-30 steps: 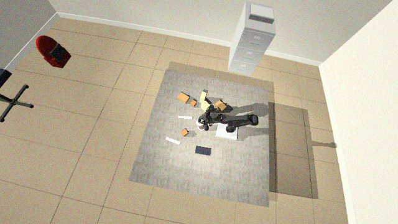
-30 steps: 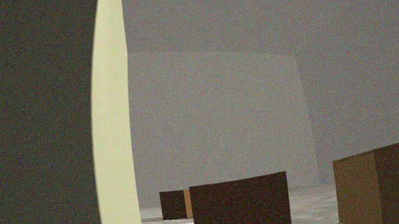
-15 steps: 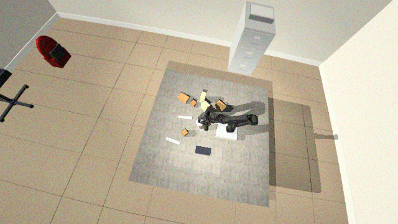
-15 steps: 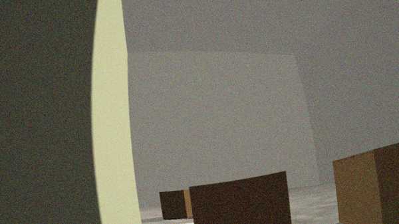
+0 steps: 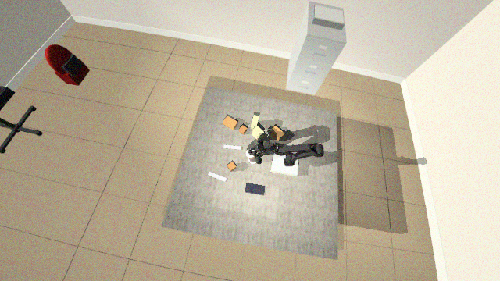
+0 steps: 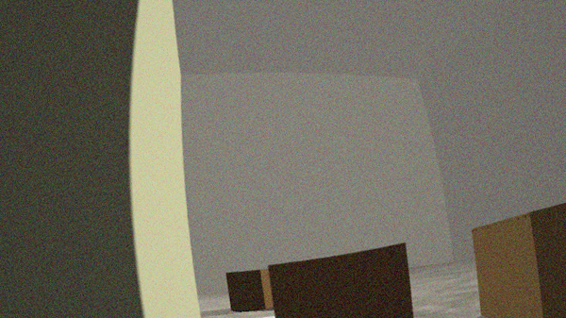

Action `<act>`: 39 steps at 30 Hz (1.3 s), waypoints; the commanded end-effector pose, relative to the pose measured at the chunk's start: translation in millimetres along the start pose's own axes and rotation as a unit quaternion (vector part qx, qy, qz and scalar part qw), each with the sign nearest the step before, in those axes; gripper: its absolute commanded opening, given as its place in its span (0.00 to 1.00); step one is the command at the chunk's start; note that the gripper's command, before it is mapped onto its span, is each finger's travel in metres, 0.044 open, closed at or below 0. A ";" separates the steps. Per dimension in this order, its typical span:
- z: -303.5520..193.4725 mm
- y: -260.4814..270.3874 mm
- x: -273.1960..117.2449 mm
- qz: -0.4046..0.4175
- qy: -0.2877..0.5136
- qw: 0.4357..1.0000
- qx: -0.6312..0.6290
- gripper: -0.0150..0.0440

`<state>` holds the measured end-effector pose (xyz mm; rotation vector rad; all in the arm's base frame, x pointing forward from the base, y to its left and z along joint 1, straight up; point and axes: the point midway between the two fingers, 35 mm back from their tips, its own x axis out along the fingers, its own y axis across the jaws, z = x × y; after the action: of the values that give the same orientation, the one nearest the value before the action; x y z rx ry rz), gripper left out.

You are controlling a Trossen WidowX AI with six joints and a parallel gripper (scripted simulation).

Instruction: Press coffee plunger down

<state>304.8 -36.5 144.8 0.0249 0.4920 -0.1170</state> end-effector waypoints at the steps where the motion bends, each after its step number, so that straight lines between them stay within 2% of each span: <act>1: -3.6 0.0 2.4 -0.001 0.007 1.000 0.002 0.46; 10: 0.1 0.0 0.1 0.000 0.000 1.000 0.000 0.46; 22: 0.1 0.0 0.1 0.000 0.000 1.000 0.000 0.99; 28: 10.0 -0.2 -9.7 0.000 0.001 1.000 0.000 1.00; 34: 47.1 -1.2 -73.2 -0.001 0.008 1.000 0.003 1.00; 39: 46.7 -1.2 -75.6 -0.001 0.009 1.000 0.003 1.00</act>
<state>271.7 -33.3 211.5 0.0261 0.5019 -0.1194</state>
